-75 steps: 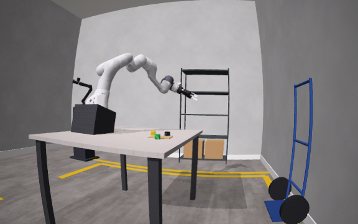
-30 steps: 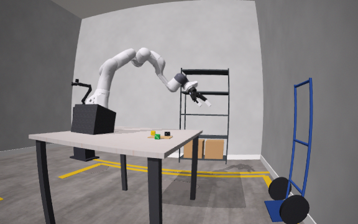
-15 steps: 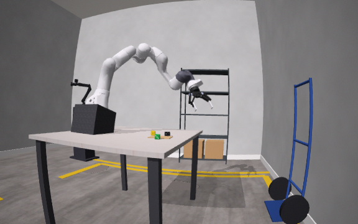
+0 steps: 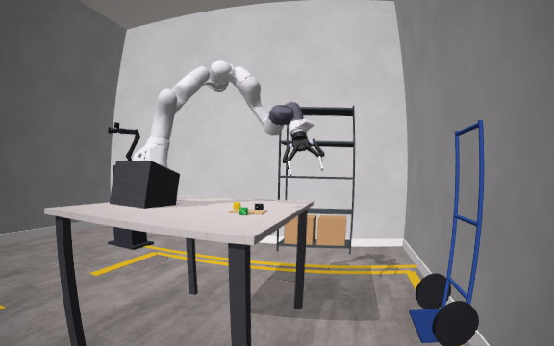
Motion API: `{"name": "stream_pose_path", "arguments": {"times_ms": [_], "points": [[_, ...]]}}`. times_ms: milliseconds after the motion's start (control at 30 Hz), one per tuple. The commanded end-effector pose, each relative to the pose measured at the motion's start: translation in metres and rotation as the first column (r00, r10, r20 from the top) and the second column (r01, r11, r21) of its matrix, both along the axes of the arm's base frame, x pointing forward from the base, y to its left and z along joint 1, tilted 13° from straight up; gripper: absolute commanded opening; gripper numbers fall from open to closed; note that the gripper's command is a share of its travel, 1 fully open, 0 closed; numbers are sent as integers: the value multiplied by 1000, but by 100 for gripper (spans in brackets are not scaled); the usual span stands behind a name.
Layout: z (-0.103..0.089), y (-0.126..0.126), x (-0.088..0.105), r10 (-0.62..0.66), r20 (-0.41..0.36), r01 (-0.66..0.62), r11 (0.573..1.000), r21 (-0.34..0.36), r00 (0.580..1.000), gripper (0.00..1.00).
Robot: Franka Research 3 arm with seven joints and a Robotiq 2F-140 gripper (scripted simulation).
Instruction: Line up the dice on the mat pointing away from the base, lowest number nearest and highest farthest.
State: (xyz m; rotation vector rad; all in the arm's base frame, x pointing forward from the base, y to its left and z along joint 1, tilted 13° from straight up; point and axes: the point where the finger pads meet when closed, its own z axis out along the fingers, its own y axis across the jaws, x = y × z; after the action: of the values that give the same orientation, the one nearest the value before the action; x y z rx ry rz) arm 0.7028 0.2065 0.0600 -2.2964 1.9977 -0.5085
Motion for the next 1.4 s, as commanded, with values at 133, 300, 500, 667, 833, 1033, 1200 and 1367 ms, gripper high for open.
{"name": "stream_pose_path", "arguments": {"times_ms": [133,300,500,667,833,1033,1200,1367], "points": [[-20,-57,-19,-273,-61,278,953,121,960,100],[-27,-79,-29,-356,-92,366,919,148,930,100],[-43,-125,-53,-531,-167,556,808,195,831,100],[-52,-152,-70,-630,-217,666,714,215,745,100],[-52,-152,-70,-630,-217,666,714,215,745,100],[-52,-152,-70,-630,-217,666,714,215,745,100],[-60,-177,-88,-712,-264,759,610,226,651,100],[-60,-177,-88,-712,-264,759,610,226,651,100]]}}
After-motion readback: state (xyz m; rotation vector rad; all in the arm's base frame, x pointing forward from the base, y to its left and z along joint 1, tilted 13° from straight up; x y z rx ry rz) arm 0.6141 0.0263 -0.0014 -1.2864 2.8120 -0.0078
